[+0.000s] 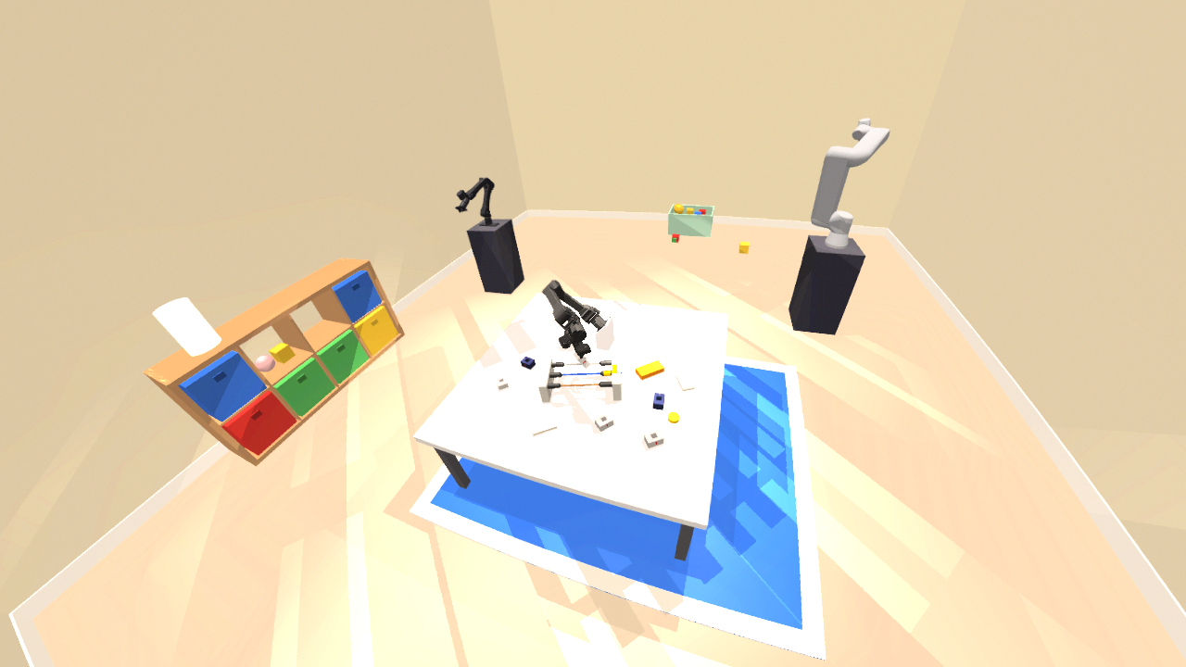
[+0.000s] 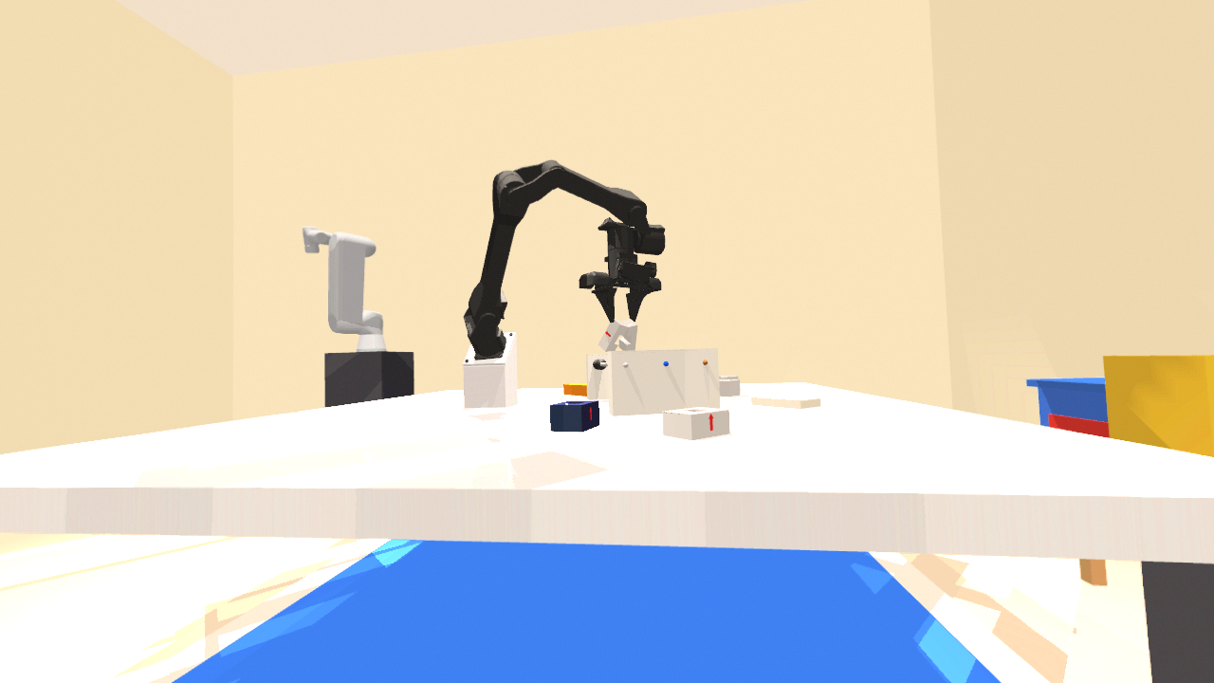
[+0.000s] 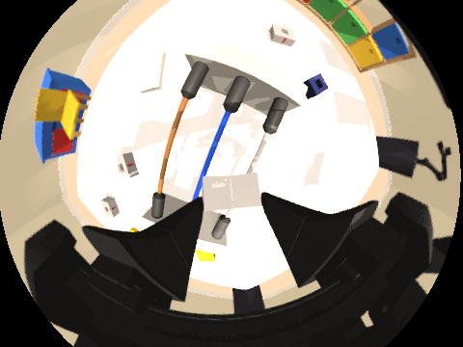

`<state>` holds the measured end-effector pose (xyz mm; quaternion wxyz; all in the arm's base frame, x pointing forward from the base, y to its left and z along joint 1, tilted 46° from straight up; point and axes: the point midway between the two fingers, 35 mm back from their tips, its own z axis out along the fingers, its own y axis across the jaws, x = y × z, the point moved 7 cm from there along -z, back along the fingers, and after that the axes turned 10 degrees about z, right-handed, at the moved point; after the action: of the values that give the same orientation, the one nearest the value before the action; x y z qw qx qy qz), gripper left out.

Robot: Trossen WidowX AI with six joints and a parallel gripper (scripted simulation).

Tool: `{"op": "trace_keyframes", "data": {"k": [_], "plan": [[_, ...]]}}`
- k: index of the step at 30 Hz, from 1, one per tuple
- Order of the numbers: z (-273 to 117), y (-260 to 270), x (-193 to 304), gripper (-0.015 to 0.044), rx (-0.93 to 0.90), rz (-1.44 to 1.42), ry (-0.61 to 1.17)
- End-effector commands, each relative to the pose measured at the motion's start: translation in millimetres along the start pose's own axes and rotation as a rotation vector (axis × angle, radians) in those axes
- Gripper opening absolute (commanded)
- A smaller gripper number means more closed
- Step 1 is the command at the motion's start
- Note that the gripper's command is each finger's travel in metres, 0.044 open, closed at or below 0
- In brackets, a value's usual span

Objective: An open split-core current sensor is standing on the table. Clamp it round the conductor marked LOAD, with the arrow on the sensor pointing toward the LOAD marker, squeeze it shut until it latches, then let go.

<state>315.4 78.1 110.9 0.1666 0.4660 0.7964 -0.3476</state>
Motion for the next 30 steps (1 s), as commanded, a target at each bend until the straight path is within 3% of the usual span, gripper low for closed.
{"op": "trace_keyframes", "data": {"k": [1,10,30], "plan": [[1.8,10.2,-4.0,0.0000,-0.003,0.129,-0.003],[8.5,34.5,-10.9,0.0000,-0.004,0.451,-0.004],[35.7,36.4,-11.6,0.0000,-0.005,0.458,-0.004]]}}
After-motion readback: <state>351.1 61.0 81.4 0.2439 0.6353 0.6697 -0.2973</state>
